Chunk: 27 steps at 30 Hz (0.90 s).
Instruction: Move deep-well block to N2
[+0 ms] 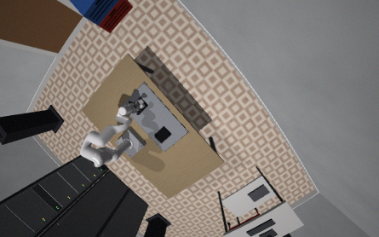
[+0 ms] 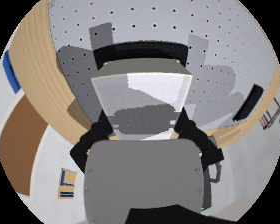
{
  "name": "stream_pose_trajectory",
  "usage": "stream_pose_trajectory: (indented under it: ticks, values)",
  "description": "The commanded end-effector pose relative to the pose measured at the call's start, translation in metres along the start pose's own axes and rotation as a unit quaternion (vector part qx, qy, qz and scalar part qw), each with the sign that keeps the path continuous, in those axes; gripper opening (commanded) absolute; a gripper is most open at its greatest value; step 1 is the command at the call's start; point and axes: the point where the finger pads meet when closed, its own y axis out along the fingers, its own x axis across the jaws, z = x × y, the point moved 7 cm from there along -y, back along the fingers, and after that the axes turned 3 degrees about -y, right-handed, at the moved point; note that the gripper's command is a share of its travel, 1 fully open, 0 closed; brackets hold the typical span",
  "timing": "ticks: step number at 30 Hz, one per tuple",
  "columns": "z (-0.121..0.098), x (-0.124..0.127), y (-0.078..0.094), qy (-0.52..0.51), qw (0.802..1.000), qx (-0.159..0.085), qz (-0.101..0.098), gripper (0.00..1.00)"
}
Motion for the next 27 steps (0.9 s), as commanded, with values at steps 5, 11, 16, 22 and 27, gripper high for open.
stream_pose_trajectory:
  ticks: [5,11,16,22,27]
  values:
    - [0.0011,-0.0005,-0.0001,0.000,1.000,0.002,0.001,0.00]
    - [0.0011,-0.0005,0.0009,0.000,1.000,0.002,0.001,0.00]
    - [0.0011,-0.0005,0.0014,0.000,1.000,0.002,0.001,0.00]
    - [0.0011,-0.0005,0.0024,0.000,1.000,0.002,0.001,0.00]
    - [0.0011,-0.0005,0.0033,0.000,1.000,0.002,0.001,0.00]
